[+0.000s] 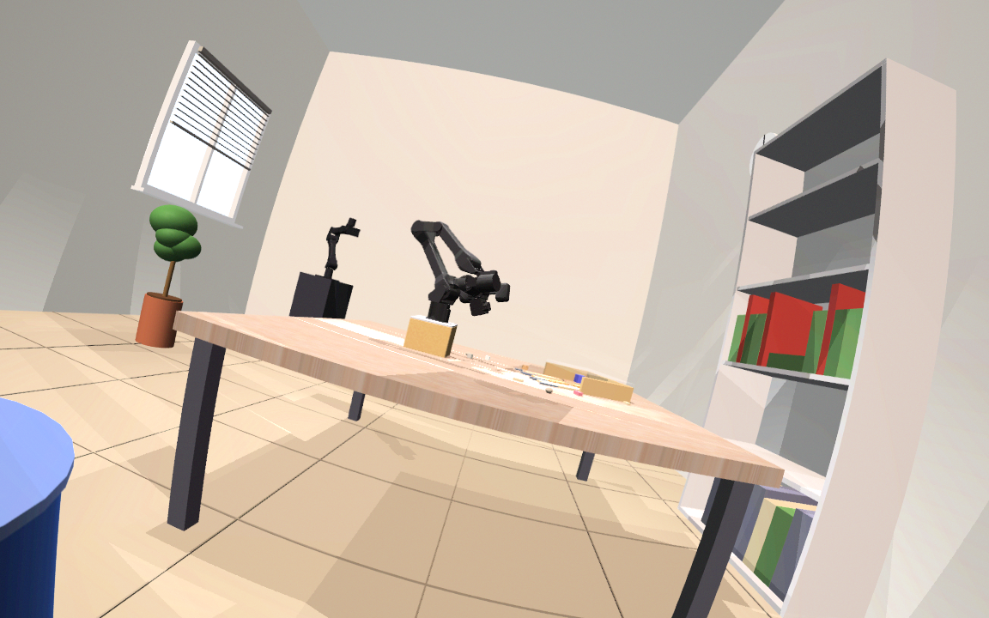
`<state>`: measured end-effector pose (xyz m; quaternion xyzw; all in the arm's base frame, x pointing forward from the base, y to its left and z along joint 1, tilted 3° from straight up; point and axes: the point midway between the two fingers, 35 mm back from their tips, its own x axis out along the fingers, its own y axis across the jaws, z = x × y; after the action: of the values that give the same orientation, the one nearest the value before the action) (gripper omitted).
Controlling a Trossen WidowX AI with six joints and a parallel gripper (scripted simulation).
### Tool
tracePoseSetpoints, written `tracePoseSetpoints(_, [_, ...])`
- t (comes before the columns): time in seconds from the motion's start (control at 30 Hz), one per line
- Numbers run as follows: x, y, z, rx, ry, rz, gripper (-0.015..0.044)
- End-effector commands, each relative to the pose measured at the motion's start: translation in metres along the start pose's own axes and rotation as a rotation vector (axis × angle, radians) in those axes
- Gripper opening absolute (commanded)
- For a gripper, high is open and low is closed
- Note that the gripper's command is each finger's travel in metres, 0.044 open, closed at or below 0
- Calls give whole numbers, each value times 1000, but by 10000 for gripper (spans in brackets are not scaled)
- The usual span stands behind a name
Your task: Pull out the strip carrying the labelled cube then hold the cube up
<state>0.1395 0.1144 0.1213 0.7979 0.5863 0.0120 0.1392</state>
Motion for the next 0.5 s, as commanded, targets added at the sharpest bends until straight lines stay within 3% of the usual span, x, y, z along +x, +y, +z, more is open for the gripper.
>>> tracePoseSetpoints(0.0, [1, 0, 2, -25, -14, -5, 400])
tracePoseSetpoints(0.27, [13, 55, 60, -1140, -537, -279, 400])
tracePoseSetpoints(0.47, [22, 116, 64, -1838, -855, -522, 400])
